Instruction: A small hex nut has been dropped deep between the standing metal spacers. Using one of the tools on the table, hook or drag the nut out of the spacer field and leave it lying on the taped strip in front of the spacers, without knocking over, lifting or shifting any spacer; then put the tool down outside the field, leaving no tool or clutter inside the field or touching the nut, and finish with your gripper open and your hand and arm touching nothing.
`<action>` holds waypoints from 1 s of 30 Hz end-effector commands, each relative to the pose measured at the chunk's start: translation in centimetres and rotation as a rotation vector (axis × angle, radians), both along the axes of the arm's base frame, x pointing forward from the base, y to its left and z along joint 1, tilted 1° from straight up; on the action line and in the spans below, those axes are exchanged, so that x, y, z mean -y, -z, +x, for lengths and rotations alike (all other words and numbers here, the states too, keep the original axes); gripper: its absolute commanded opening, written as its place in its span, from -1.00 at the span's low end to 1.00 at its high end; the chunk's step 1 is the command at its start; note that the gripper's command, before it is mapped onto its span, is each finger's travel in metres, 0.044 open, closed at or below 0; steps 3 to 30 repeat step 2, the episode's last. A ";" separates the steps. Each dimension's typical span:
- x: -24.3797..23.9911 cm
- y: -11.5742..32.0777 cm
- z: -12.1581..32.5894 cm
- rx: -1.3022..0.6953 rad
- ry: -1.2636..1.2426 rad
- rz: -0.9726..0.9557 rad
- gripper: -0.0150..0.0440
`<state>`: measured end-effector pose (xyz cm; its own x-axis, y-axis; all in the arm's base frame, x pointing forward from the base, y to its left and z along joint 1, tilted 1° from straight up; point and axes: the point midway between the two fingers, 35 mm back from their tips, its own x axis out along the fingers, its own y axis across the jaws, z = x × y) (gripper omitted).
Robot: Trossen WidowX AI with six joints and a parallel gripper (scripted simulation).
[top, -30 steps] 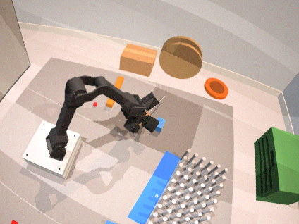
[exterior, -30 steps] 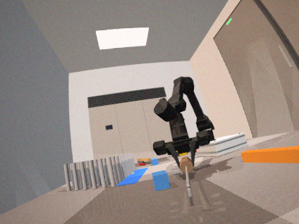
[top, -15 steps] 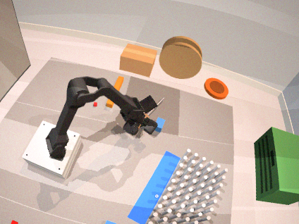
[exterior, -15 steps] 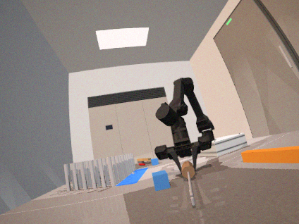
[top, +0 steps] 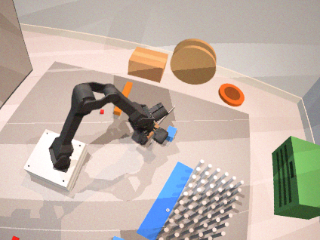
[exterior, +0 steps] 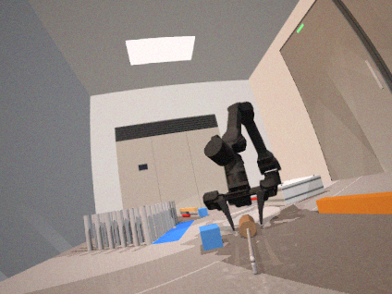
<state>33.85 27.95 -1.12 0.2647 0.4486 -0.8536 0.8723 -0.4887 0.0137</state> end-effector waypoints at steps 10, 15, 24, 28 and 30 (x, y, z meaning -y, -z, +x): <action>-0.1 -0.1 0.1 0.003 0.000 0.002 0.93; -0.1 -0.1 0.1 0.003 0.000 0.002 0.93; -0.1 -0.1 0.1 0.003 0.000 0.002 0.93; -0.1 -0.1 0.1 0.003 0.000 0.002 0.93; -0.1 -0.1 0.1 0.003 0.000 0.002 0.93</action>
